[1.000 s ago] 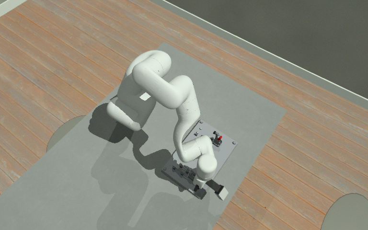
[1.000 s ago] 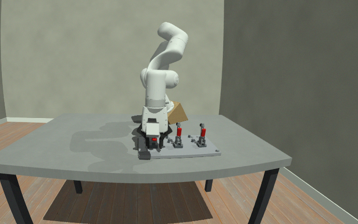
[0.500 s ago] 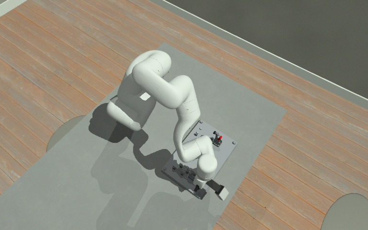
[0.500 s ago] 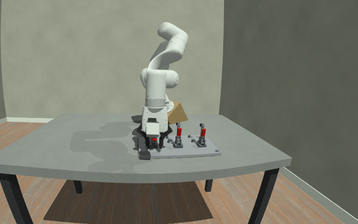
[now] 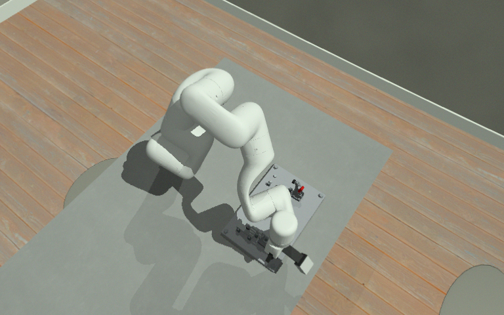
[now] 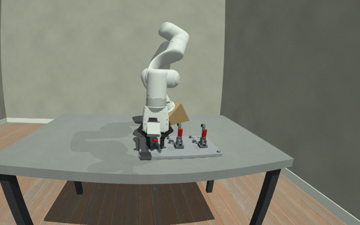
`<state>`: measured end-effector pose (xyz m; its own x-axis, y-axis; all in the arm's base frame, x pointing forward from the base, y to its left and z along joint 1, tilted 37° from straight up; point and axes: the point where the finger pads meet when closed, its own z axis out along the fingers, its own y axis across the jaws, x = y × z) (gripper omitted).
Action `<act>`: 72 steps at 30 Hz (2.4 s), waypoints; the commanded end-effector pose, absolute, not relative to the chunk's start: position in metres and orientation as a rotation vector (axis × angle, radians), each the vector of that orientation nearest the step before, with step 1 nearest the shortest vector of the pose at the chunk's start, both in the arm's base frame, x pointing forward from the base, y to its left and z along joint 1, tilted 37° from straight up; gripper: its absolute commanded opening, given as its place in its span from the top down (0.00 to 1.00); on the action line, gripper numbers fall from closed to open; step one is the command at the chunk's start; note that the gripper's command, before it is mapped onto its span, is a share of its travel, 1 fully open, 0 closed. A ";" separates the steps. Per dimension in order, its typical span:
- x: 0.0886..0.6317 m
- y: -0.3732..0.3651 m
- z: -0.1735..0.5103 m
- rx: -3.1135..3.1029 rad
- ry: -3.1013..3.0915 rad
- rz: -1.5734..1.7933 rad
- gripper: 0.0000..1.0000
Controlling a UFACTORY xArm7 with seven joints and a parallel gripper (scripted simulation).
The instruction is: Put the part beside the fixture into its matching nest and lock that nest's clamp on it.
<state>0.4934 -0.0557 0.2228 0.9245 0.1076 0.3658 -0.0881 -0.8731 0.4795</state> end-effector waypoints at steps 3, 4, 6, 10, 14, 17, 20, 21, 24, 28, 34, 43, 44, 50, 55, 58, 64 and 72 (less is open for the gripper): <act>0.488 -0.047 0.237 2.578 0.016 0.533 0.53; 0.487 -0.045 0.240 2.578 0.016 0.533 0.53; 0.487 -0.045 0.240 2.578 0.016 0.533 0.53; 0.481 -0.038 0.253 2.578 0.016 0.533 0.53; 0.476 -0.031 0.264 2.578 0.016 0.533 0.53; 0.474 -0.029 0.268 2.578 0.016 0.533 0.53; 0.473 -0.028 0.269 2.578 0.016 0.533 0.53; 0.473 -0.028 0.269 2.578 0.016 0.533 0.53; 0.473 -0.028 0.269 2.578 0.016 0.533 0.53; 0.473 -0.028 0.269 2.578 0.016 0.533 0.53; 0.473 -0.028 0.269 2.578 0.016 0.533 0.53; 0.473 -0.028 0.269 2.578 0.016 0.533 1.00; 0.473 -0.028 0.269 2.578 0.016 0.533 1.00; 0.473 -0.028 0.269 2.578 0.016 0.533 1.00; 0.473 -0.028 0.269 2.578 0.016 0.533 1.00; 0.473 -0.028 0.269 2.578 0.016 0.533 1.00; 0.473 -0.028 0.269 2.578 0.016 0.533 1.00; 0.473 -0.028 0.269 2.578 0.016 0.533 1.00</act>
